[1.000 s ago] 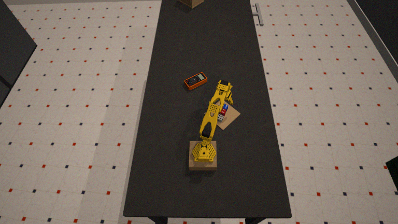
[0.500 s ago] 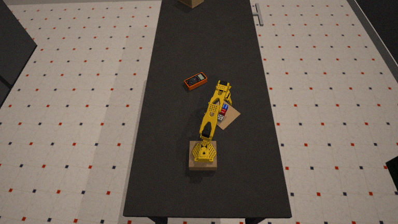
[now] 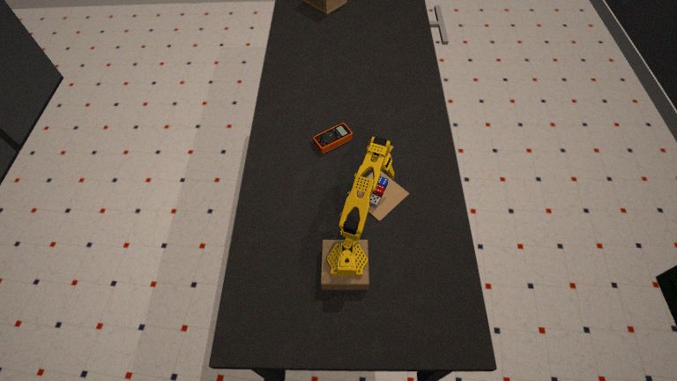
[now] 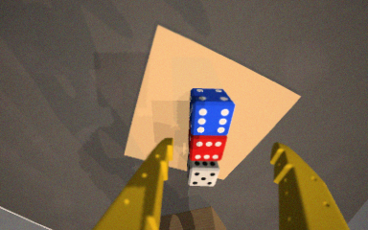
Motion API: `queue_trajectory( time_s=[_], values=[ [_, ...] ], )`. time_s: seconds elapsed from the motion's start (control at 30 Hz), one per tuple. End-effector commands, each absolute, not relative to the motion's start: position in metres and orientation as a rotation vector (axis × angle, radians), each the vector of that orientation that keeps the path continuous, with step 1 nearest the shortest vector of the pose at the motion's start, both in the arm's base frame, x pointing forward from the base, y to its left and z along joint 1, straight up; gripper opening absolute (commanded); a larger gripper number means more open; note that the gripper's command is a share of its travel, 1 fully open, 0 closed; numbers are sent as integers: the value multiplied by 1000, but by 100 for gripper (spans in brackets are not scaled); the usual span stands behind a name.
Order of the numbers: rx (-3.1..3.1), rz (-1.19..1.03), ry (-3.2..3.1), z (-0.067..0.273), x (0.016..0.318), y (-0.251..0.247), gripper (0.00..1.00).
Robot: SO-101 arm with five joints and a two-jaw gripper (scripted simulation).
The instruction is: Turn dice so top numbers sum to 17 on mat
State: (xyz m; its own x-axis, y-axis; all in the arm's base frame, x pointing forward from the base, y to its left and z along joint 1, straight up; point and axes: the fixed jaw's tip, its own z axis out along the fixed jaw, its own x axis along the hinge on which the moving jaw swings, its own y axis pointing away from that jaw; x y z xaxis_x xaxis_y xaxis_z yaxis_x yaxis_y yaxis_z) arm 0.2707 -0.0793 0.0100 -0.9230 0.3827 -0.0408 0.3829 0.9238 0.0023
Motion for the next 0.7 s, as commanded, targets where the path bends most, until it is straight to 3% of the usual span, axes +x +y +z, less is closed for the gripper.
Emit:
queue_trajectory(
  time_s=[0.0,0.67],
  values=[
    [587,-3,3068,6,269,-76,35],
    [592,3,3104,-18,267,-75,35]
  ],
)
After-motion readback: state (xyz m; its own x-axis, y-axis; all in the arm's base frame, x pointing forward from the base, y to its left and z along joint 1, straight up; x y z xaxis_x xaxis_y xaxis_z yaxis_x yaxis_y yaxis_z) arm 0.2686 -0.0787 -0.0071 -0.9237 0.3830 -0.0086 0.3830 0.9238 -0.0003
